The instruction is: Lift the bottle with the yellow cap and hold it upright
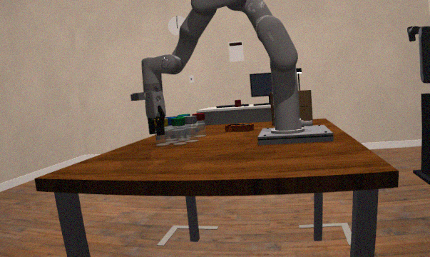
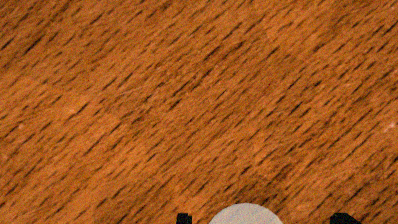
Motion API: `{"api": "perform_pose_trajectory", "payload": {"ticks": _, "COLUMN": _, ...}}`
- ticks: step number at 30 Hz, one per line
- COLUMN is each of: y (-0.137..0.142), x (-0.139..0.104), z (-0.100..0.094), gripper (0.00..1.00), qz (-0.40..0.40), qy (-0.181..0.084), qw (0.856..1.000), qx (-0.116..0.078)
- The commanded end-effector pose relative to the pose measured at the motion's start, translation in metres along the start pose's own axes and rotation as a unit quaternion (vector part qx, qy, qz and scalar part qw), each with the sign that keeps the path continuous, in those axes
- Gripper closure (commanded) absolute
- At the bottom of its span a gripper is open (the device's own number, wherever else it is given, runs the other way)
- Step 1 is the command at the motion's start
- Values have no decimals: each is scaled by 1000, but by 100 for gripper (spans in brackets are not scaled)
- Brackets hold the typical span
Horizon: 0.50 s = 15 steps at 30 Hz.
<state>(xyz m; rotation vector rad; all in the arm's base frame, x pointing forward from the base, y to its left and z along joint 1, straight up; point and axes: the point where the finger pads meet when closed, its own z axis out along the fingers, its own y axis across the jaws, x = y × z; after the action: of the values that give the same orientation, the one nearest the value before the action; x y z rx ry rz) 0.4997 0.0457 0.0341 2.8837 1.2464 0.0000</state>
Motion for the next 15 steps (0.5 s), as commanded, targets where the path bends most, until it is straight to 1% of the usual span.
{"api": "perform_pose_trajectory", "payload": {"ticks": 1, "y": 1, "x": -1, "z": -2, "gripper": 21, "qz": 0, "qy": 2, "qw": 1000, "qx": -2}}
{"api": "perform_pose_trajectory", "payload": {"ticks": 15, "y": 1, "x": -10, "z": -1, "gripper": 21, "qz": 0, "qy": 1, "qw": 1000, "qx": -2}}
